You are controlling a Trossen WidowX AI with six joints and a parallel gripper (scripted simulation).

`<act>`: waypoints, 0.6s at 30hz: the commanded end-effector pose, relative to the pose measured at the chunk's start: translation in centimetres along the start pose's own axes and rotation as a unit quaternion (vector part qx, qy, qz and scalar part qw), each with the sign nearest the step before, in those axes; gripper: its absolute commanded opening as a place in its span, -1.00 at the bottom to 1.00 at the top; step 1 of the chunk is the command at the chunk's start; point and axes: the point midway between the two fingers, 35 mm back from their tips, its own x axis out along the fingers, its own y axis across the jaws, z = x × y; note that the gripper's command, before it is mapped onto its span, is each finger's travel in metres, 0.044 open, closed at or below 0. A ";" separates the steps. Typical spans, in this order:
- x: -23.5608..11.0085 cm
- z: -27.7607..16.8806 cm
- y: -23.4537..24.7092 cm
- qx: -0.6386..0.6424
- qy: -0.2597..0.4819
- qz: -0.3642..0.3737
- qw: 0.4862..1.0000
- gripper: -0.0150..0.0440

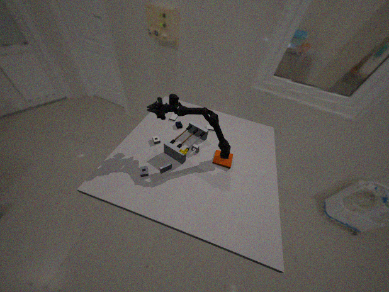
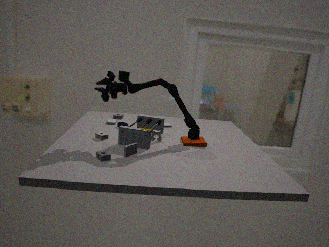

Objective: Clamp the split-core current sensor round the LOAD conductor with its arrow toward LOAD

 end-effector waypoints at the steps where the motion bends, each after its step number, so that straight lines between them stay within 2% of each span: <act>1: -0.1 0.1 -0.2 0.007 0.001 0.001 1.000 0.13; 6: -2.9 2.0 -3.7 0.182 0.037 0.014 0.982 0.57; 11: -7.1 4.7 -6.6 0.376 0.082 0.015 0.923 1.00; 18: -14.2 9.1 -7.9 0.613 0.144 -0.009 0.776 1.00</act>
